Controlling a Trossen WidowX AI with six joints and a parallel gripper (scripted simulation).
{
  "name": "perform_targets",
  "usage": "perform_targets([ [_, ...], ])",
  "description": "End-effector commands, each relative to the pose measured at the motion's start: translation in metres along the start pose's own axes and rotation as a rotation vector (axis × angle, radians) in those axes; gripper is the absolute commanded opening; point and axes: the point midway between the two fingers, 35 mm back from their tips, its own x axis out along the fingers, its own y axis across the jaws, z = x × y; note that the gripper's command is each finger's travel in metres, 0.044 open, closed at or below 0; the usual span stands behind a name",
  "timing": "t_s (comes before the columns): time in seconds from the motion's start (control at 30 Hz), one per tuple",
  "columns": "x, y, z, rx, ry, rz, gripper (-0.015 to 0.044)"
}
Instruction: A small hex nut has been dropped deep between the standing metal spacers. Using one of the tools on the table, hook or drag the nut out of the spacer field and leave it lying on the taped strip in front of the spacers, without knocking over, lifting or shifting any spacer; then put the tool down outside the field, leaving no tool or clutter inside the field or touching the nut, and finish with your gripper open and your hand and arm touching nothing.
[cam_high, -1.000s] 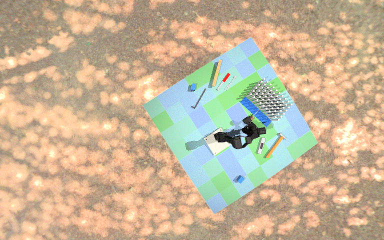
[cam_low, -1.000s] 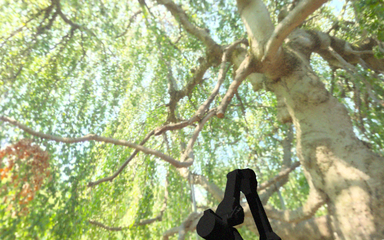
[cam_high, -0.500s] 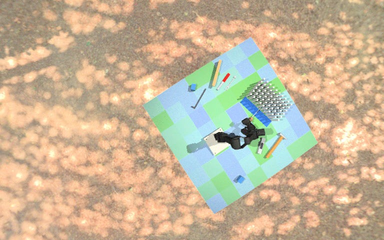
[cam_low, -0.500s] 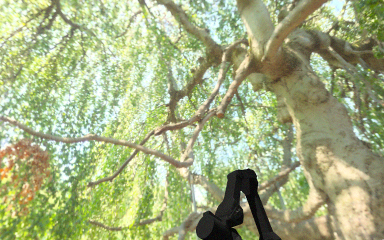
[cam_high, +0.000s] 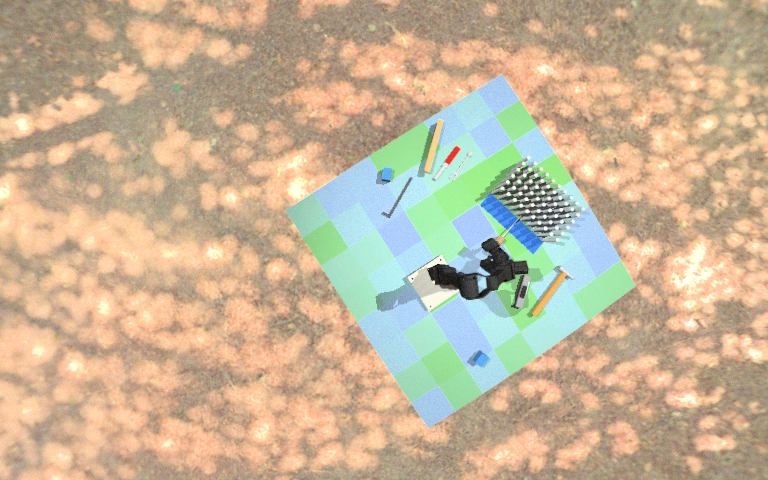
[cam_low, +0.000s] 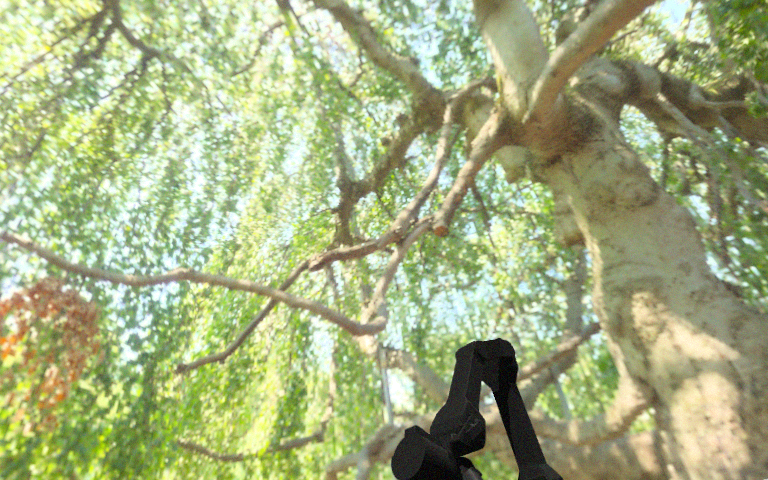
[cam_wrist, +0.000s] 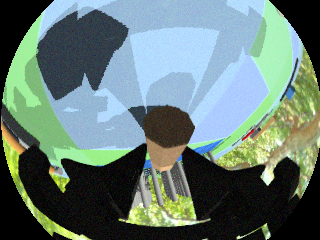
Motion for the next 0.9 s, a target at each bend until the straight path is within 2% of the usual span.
perform_targets([
  [0.0,-0.002,-0.002,0.003,-0.005,0.001,-0.005,0.0000],
  [0.87,-0.014,-0.001,0.022,-0.005,-0.001,-0.004,0.0000],
])
